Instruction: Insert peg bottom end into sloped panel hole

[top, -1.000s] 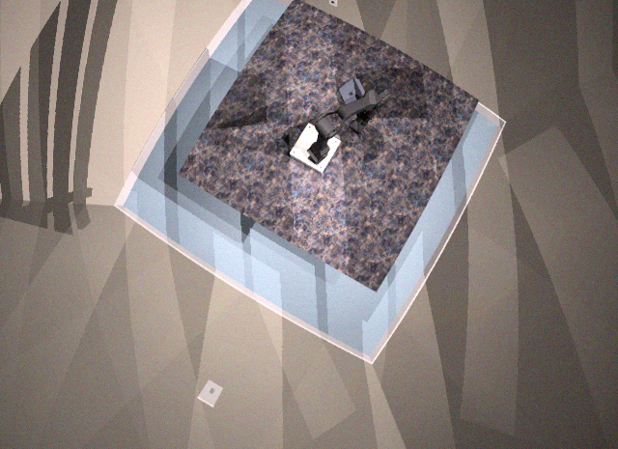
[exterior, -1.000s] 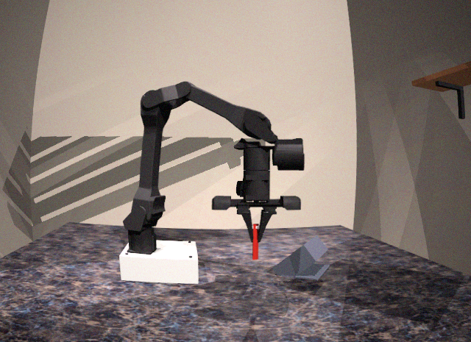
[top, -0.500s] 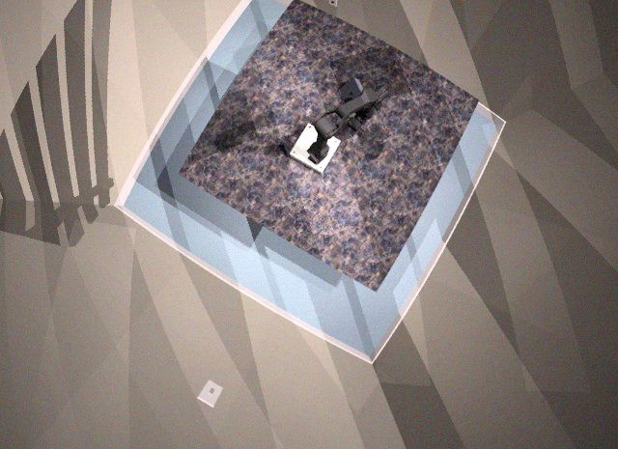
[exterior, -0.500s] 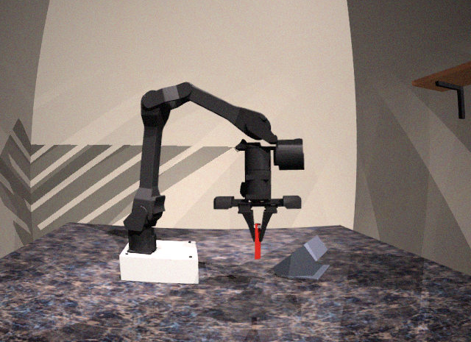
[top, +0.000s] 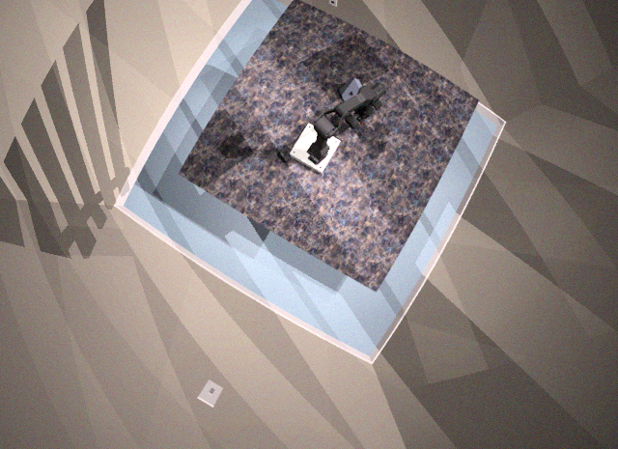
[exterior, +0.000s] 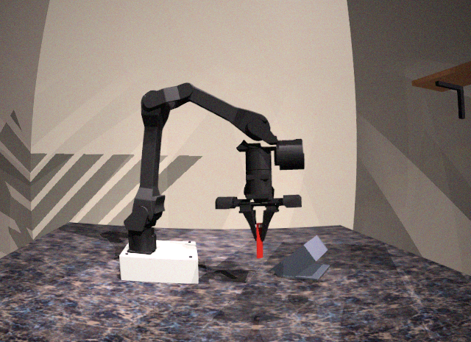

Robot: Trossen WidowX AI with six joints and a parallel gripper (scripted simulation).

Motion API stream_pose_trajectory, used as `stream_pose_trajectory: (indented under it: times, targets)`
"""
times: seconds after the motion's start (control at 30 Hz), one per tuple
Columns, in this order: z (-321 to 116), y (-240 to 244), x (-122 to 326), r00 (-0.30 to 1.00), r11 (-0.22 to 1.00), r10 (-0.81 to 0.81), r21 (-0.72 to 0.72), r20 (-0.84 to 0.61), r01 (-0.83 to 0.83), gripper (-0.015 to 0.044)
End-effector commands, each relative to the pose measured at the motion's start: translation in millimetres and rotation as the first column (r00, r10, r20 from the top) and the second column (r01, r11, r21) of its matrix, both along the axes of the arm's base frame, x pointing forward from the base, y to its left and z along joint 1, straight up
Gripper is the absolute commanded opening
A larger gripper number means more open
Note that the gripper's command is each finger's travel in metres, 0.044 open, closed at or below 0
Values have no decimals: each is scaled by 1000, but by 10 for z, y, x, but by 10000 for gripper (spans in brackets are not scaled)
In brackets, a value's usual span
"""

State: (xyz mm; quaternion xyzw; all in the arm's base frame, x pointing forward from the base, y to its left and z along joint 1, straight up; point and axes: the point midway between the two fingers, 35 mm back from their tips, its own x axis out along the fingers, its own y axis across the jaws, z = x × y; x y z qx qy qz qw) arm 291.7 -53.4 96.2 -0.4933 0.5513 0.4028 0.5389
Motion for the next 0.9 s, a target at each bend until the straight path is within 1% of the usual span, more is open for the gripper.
stream_pose_trajectory:
  times: [0.0,0.87]
  targets:
    - [-15,17,-4,1000,1000,-27,-9,3,27,0]
    - [-13,179,62,977,978,-201,-38,67,204,0]
